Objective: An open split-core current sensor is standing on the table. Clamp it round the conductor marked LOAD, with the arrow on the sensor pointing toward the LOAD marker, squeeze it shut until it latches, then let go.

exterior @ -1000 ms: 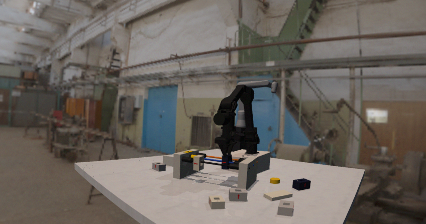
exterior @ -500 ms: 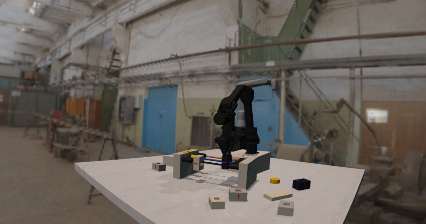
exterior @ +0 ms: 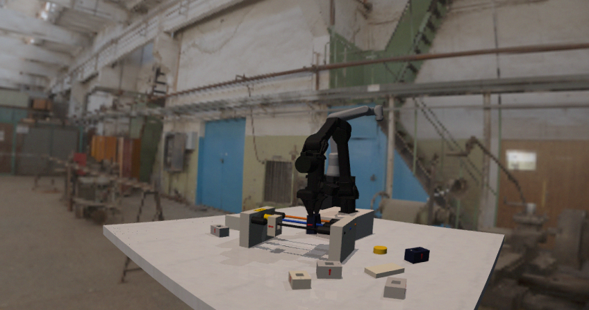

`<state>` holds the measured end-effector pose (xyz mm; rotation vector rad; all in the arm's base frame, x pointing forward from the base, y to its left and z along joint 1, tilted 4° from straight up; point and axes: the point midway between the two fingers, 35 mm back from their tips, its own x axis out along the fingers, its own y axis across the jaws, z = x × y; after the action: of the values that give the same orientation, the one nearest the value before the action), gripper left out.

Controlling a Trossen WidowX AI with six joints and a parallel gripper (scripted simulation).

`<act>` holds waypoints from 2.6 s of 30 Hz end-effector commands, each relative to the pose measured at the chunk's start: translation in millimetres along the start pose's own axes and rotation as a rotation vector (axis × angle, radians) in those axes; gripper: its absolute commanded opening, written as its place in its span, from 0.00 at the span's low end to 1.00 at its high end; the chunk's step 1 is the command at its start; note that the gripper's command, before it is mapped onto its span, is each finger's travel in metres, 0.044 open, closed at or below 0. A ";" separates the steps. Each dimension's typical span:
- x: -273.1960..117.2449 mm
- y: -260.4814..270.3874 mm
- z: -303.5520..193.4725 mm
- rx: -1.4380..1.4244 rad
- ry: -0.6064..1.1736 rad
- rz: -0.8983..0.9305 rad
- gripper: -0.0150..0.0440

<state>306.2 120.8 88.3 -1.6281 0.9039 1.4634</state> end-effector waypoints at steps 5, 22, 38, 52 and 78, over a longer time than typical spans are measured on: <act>-0.5 0.0 0.0 0.000 0.000 0.000 0.25; -0.5 0.0 0.0 0.000 0.000 0.000 0.65; 2.4 -0.1 0.1 0.000 0.000 0.001 1.00; 42.5 0.6 1.8 -0.004 0.005 0.018 1.00; 61.5 -0.3 2.5 0.000 0.000 0.011 0.90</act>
<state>310.9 121.9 26.4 -1.6250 0.9153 1.4718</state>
